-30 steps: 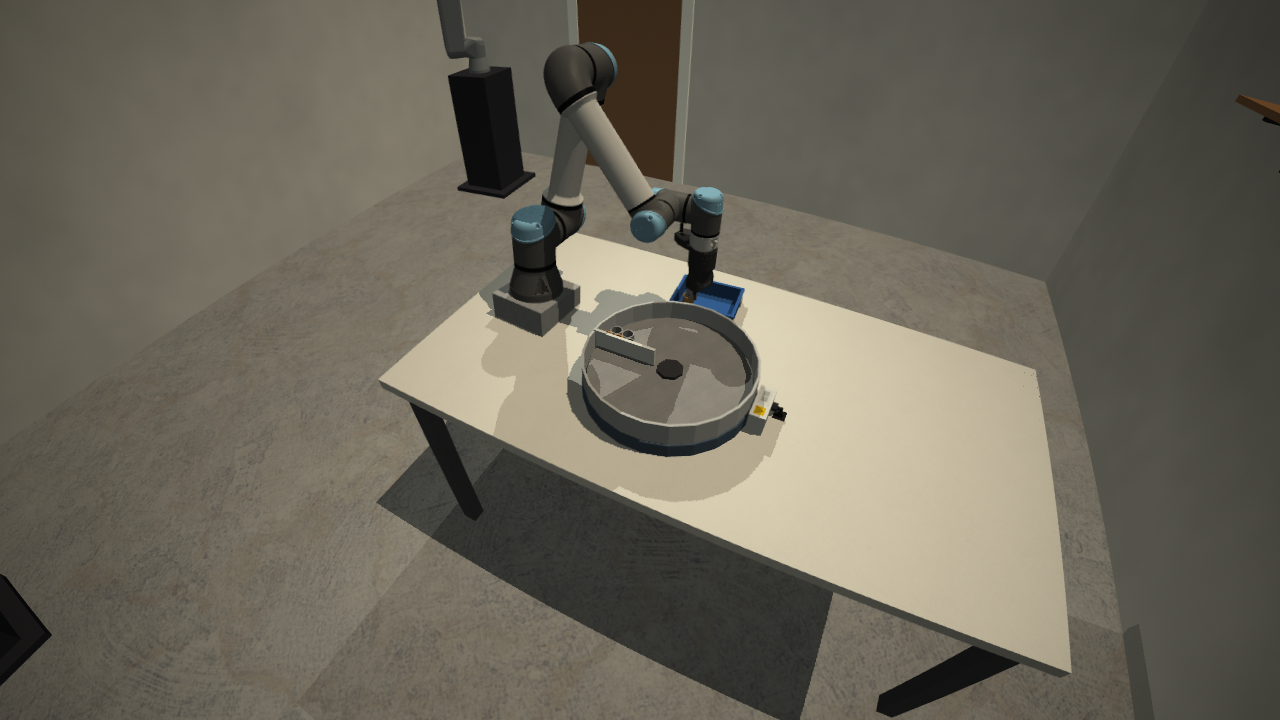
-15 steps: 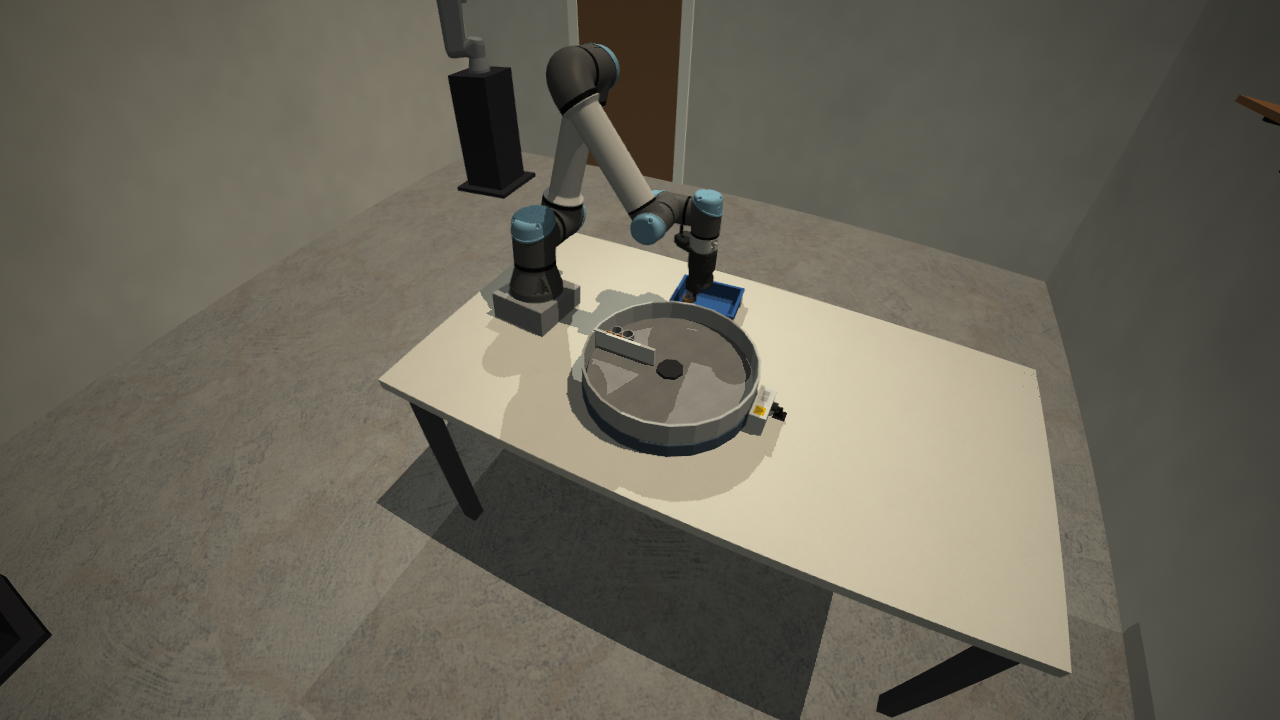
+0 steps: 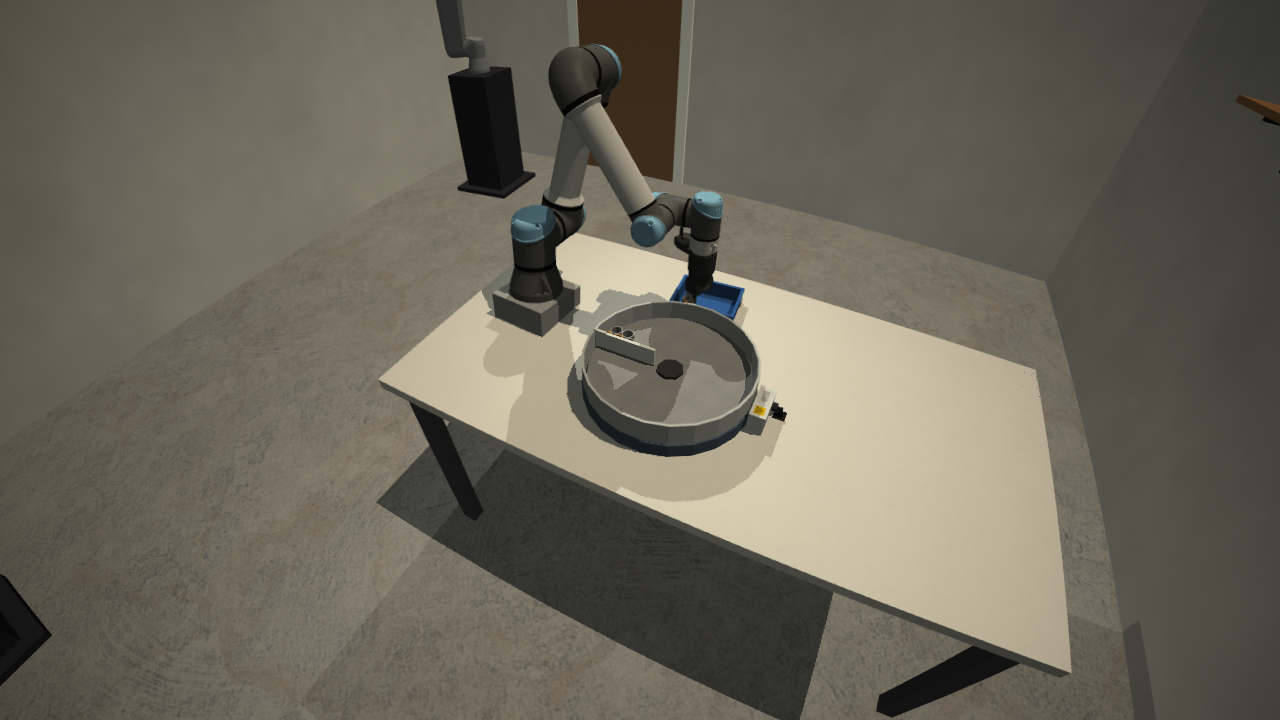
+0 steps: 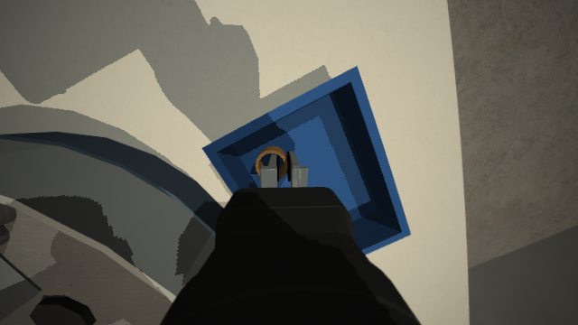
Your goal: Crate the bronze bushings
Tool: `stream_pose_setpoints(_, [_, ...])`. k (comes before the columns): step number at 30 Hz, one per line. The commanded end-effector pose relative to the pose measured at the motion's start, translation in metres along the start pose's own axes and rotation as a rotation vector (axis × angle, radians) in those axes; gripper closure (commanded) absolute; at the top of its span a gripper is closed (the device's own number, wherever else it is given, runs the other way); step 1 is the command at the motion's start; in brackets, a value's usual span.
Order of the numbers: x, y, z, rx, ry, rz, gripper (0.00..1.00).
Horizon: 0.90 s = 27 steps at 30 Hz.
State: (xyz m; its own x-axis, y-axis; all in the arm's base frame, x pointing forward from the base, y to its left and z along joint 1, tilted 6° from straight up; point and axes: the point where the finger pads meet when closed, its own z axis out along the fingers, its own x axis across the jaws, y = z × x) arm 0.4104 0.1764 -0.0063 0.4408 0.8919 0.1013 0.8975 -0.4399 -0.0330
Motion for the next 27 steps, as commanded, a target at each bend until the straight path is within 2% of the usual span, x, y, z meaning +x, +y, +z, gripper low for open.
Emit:
stream_pose_setpoints(1, [0.0001,0.0002,0.0062,-0.001,0.0,0.0,1.0])
stream_pose_setpoints(27, [0.0001,0.0001,0.0094,-0.001,0.001,0.0,1.0])
